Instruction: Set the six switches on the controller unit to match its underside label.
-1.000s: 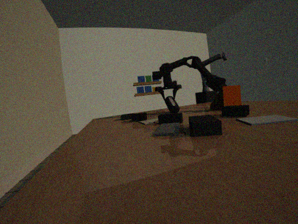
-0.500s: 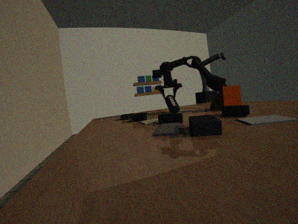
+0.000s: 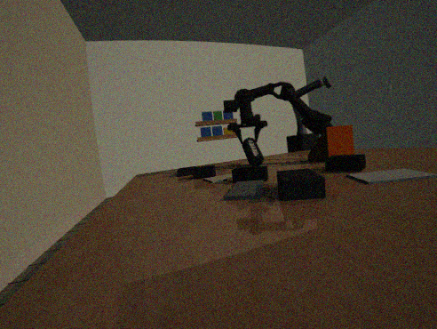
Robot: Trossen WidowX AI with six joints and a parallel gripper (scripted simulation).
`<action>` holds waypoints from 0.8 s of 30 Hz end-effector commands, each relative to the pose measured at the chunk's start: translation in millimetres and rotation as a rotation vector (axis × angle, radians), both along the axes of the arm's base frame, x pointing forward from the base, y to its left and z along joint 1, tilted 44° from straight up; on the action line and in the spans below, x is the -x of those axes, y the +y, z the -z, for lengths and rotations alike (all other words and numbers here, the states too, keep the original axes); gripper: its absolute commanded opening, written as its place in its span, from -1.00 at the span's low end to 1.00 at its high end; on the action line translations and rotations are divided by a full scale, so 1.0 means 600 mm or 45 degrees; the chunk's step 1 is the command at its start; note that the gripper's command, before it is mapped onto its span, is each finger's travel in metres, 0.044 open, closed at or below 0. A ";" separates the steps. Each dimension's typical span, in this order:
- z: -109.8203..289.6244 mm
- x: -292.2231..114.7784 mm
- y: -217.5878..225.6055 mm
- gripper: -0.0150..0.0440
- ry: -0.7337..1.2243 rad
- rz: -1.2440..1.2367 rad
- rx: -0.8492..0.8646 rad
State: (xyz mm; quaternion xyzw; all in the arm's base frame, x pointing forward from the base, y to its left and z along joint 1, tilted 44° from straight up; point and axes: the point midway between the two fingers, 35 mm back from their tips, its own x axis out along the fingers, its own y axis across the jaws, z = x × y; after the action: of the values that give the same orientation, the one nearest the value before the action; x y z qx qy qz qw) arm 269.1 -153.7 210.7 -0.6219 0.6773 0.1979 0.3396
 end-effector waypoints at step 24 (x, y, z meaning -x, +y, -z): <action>0.016 -0.010 0.038 0.65 0.006 -0.003 -0.014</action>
State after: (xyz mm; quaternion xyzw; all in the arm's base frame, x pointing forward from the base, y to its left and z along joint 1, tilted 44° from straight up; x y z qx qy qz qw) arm 272.6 -135.0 206.4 -0.6229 0.6761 0.1976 0.3404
